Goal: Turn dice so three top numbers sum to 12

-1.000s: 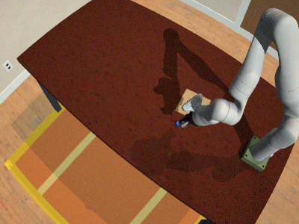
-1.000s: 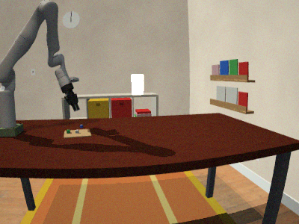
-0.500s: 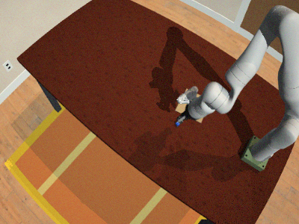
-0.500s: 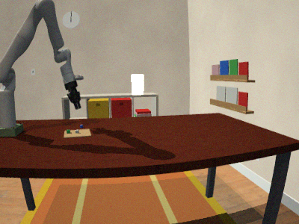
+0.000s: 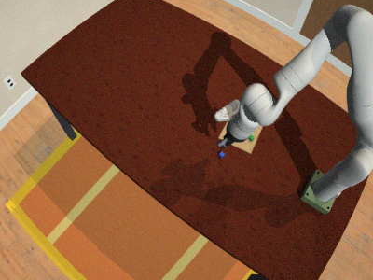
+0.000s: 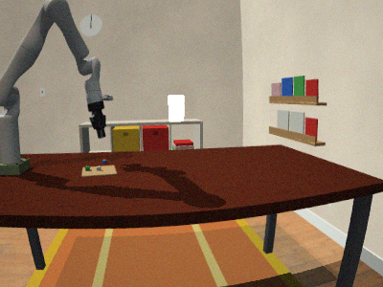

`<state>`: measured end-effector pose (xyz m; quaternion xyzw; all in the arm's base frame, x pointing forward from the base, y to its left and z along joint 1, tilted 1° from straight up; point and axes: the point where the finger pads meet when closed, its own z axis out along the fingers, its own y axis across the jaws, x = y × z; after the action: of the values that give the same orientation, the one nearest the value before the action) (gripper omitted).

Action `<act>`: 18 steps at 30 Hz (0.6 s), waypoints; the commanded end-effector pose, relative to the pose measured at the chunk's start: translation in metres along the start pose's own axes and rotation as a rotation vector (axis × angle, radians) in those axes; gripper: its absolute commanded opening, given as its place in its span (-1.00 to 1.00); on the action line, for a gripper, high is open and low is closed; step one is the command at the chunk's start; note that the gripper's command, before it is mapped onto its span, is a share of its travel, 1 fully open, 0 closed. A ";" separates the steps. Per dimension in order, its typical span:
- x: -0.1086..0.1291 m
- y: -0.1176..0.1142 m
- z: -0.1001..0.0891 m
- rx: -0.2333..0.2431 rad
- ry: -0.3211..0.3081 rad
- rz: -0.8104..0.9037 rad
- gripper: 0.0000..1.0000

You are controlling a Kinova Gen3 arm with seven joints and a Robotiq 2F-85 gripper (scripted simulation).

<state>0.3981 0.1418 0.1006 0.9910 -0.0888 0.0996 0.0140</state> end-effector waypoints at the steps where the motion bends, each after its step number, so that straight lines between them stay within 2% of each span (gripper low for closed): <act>1: 0.007 0.002 0.000 0.006 -0.023 0.018 -0.39; 10: 0.012 0.002 -0.002 0.006 -0.111 0.017 -0.39; 18: 0.014 0.002 -0.004 0.009 -0.153 0.016 -0.39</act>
<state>0.4078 0.1386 0.1078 0.9953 -0.0925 0.0283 0.0048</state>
